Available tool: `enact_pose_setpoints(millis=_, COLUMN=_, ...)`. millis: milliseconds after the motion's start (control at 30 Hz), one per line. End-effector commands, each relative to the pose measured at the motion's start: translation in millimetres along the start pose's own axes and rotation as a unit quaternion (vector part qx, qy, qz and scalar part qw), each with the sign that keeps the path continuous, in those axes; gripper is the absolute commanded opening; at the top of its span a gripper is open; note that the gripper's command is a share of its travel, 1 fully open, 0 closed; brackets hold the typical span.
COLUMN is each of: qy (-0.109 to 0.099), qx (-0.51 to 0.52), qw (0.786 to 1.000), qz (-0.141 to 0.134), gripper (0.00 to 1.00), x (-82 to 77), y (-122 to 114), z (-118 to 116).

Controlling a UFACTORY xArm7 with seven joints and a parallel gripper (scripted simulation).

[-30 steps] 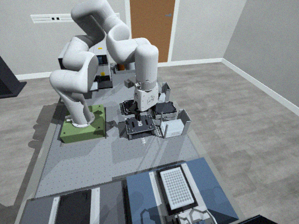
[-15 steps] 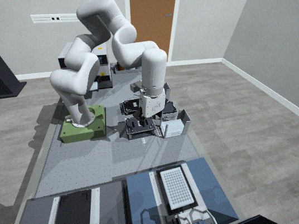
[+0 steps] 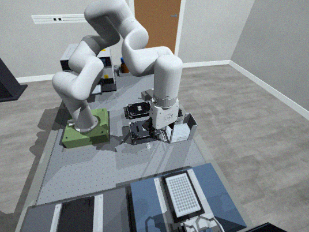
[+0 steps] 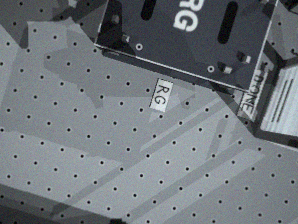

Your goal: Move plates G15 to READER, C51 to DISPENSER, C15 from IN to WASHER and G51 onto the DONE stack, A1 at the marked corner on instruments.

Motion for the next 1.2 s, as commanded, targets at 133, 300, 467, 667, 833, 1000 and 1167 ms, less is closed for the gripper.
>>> enact_pose_setpoints(millis=133, qy=0.000, qx=0.003, qw=1.000, qz=0.000, gripper=1.00, x=-1.1, y=-25.7, z=2.8)
enact_pose_setpoints(millis=300, qy=0.000, qx=0.003, qw=1.000, qz=0.000, gripper=1.00, x=-1.1, y=-42.4, z=4.2)
enact_pose_setpoints(millis=467, qy=0.000, qx=0.043, qw=0.999, qz=0.000, gripper=1.00, x=-1.1, y=-49.6, z=2.9)
enact_pose_setpoints(millis=667, qy=0.000, qx=0.052, qw=0.999, qz=0.000, gripper=1.00, x=-1.1, y=-69.3, z=-0.8)
enact_pose_setpoints(millis=833, qy=0.000, qx=0.052, qw=0.999, qz=-0.001, gripper=1.00, x=-1.2, y=-85.8, z=-3.8)
enact_pose_setpoints(millis=1000, qy=0.000, qx=0.052, qw=0.999, qz=-0.001, gripper=1.00, x=-1.2, y=-98.9, z=-6.3)
enact_pose_setpoints(millis=1167, qy=0.000, qx=0.101, qw=0.995, qz=-0.001, gripper=1.00, x=-1.2, y=-111.9, z=-9.2)
Point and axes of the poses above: the point where the finger pads meet when closed, its own x axis out along the fingers, its own z axis across the jaws, y = z × x, the point moved 6 cm from there along -x, back along the fingers, and after that the axes turned 3 degrees about x, right-handed, at the moved point
